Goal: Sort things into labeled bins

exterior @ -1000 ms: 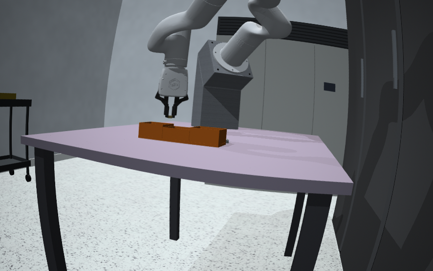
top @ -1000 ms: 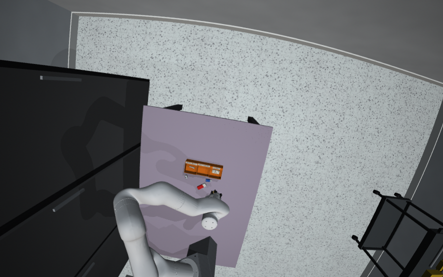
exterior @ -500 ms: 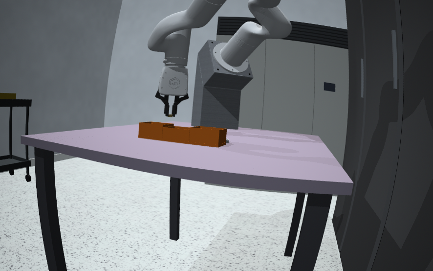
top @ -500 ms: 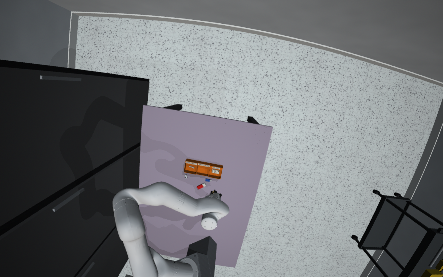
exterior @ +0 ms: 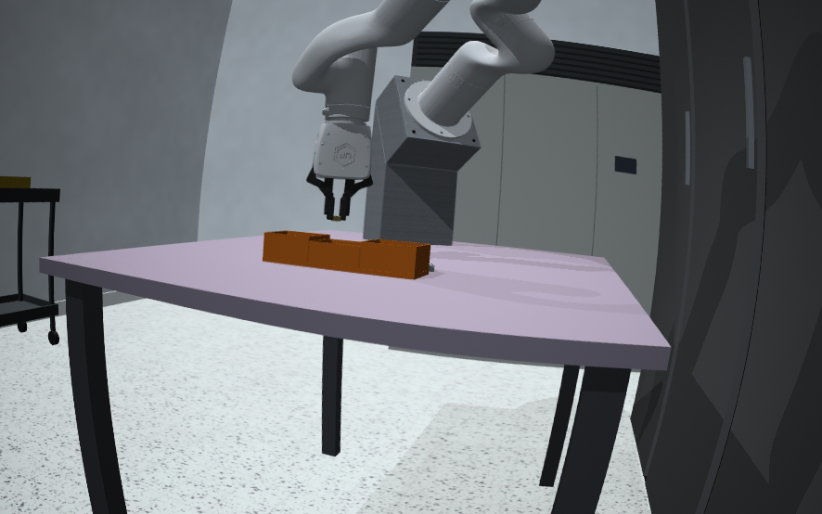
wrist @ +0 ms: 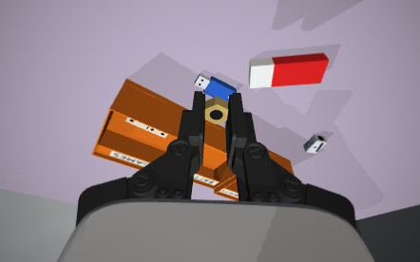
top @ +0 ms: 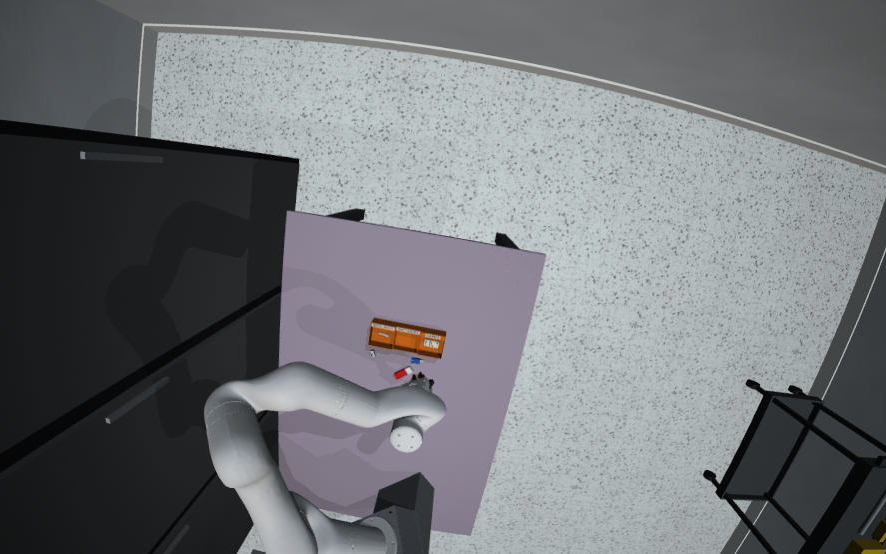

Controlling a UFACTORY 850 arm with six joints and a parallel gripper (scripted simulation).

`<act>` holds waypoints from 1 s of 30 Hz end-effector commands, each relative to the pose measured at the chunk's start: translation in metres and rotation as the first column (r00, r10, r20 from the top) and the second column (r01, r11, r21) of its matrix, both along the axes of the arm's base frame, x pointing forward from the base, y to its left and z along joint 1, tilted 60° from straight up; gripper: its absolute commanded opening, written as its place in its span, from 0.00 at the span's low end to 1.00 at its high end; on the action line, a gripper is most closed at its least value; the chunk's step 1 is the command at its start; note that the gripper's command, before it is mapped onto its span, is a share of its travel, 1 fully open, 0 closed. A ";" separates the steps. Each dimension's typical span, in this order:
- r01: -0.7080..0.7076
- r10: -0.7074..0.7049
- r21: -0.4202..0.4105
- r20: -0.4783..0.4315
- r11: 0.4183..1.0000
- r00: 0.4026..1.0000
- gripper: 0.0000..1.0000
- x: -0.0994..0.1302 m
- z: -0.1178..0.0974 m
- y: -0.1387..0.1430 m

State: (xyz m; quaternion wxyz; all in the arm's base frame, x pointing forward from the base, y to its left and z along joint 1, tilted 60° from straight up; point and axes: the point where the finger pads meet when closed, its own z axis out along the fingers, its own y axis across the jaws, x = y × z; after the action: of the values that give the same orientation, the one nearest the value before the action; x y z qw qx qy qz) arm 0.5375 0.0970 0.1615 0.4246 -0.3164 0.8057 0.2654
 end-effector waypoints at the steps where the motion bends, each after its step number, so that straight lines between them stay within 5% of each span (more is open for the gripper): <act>1: 0.002 -0.002 -0.002 -0.004 1.000 1.000 0.00 0.003 0.018 0.010; 16: 0.002 -0.002 -0.002 -0.003 1.000 1.000 0.00 0.012 0.084 0.050; 30: -0.186 0.260 -0.265 0.279 0.946 0.925 0.00 0.022 0.151 0.092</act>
State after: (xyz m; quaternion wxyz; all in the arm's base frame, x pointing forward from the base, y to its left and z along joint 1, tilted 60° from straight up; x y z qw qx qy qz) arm 0.5567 0.1777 0.2942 0.4608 -0.4456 0.7427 0.1935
